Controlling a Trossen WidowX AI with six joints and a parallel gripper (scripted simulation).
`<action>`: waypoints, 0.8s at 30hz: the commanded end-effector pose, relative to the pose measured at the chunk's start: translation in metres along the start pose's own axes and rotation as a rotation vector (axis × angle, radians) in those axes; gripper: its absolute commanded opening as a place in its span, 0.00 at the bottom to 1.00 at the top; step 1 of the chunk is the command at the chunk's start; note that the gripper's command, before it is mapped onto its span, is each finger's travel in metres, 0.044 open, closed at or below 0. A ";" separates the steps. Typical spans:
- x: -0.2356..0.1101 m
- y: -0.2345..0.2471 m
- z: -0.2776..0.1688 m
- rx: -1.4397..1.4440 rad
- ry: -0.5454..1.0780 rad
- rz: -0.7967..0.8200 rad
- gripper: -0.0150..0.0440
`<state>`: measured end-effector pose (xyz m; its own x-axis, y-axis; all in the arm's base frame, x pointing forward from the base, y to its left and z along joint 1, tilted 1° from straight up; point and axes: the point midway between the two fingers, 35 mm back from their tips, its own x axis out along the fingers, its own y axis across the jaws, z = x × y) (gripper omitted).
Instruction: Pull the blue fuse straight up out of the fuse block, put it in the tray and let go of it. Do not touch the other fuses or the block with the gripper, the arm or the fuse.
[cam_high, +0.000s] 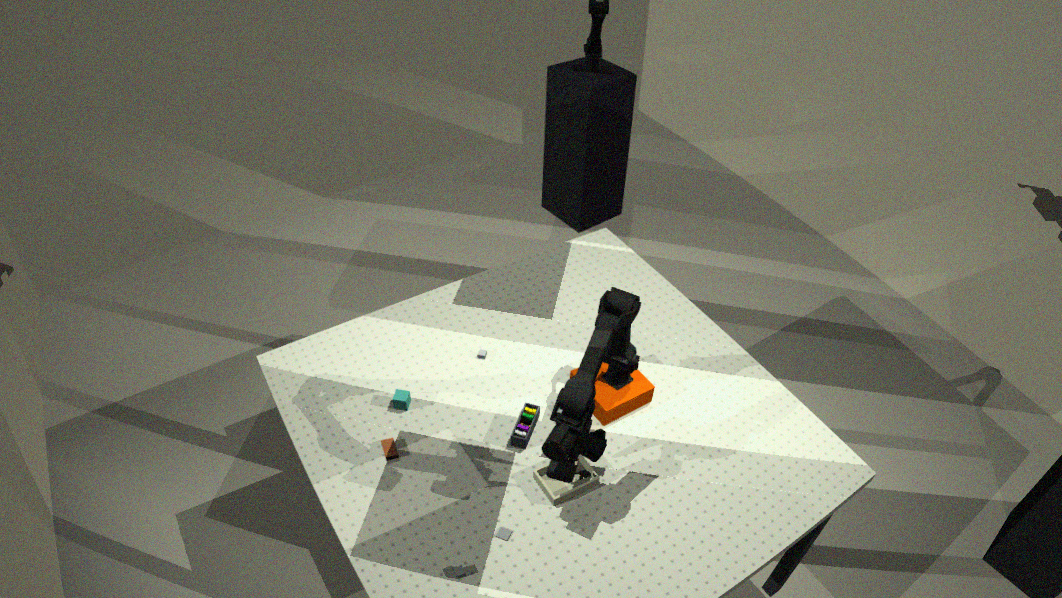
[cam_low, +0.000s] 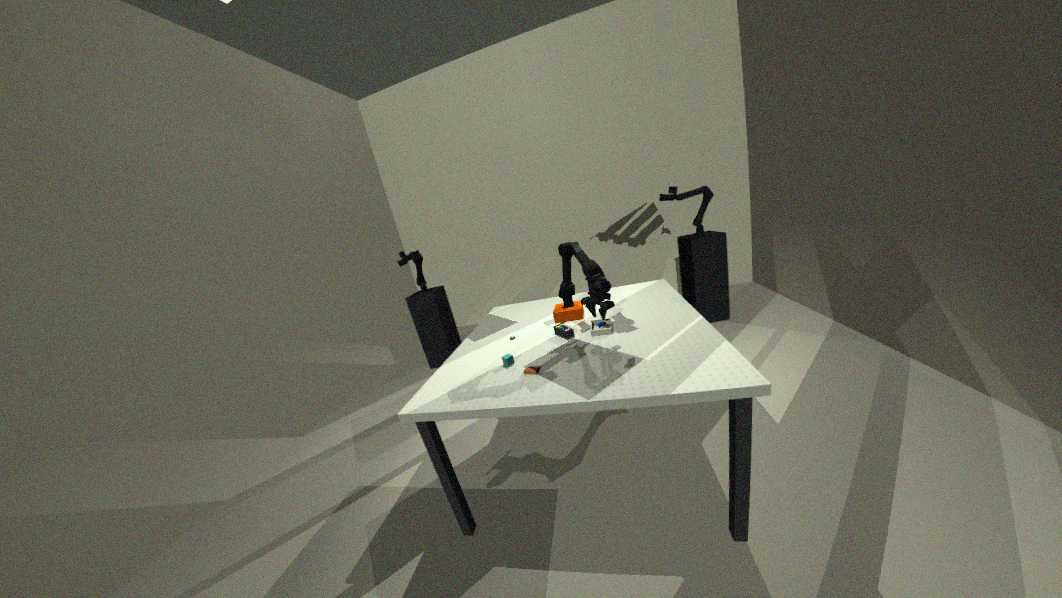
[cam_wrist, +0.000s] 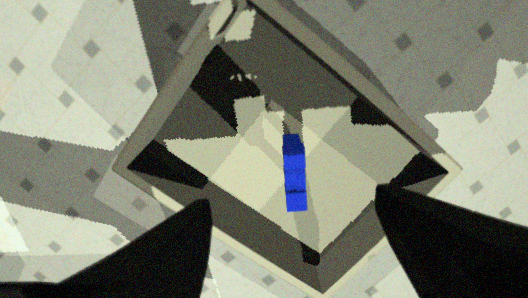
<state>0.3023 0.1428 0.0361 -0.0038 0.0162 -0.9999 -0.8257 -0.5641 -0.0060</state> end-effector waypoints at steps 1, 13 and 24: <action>-0.031 -0.001 0.000 0.005 0.000 -0.009 0.81; -0.032 0.000 0.000 0.002 0.001 -0.008 0.81; -0.032 0.000 0.000 0.002 0.001 -0.008 0.81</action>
<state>0.3028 0.1424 0.0684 0.0033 0.0195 -0.9998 -0.8267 -0.5625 -0.0137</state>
